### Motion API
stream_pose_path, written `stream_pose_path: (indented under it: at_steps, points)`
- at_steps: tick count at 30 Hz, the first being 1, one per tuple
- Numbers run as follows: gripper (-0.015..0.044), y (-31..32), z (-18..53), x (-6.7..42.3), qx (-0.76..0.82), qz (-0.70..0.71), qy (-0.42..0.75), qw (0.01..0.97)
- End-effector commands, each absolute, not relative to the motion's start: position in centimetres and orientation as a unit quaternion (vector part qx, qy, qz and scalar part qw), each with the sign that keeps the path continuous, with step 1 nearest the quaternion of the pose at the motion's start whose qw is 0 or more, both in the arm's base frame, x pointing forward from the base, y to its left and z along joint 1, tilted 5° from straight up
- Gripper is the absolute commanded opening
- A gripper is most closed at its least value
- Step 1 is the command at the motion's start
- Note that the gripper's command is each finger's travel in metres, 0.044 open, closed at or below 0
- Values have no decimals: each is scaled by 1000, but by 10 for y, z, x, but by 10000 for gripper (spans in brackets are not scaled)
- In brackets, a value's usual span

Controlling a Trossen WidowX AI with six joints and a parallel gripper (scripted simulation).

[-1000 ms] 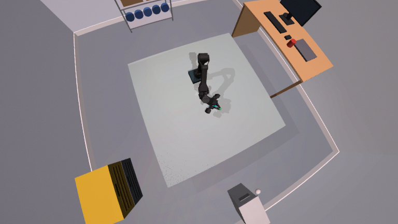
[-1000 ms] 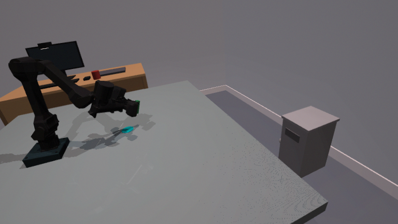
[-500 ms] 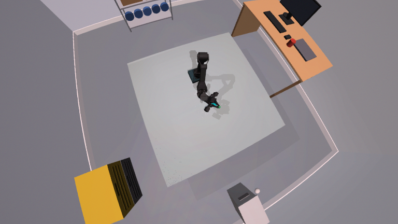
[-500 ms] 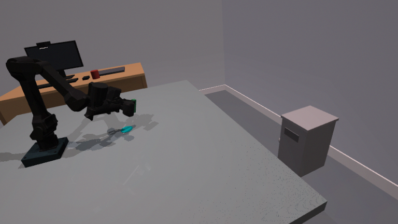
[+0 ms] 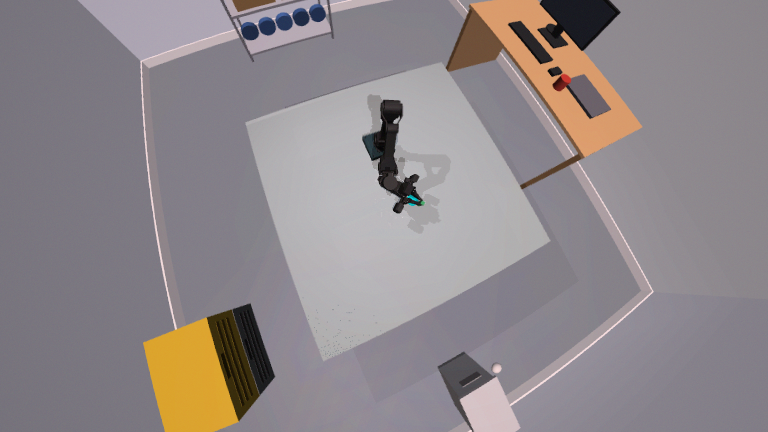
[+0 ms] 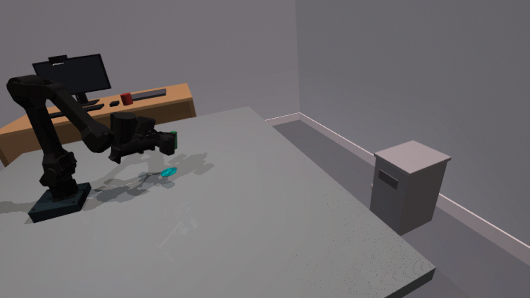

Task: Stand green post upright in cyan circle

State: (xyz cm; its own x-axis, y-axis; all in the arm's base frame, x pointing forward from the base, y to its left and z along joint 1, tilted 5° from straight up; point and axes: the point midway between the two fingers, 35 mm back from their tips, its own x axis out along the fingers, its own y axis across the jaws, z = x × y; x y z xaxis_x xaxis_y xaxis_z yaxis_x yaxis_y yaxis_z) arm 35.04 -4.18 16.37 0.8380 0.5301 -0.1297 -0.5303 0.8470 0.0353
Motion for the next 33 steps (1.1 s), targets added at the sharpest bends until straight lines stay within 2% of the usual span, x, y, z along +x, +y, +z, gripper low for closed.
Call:
stream_pose_path:
  at_steps: [1,33]
  points:
    - [22,-41,165,347,-2,281,60,958]
    - [22,-32,167,309,-24,316,5,948]
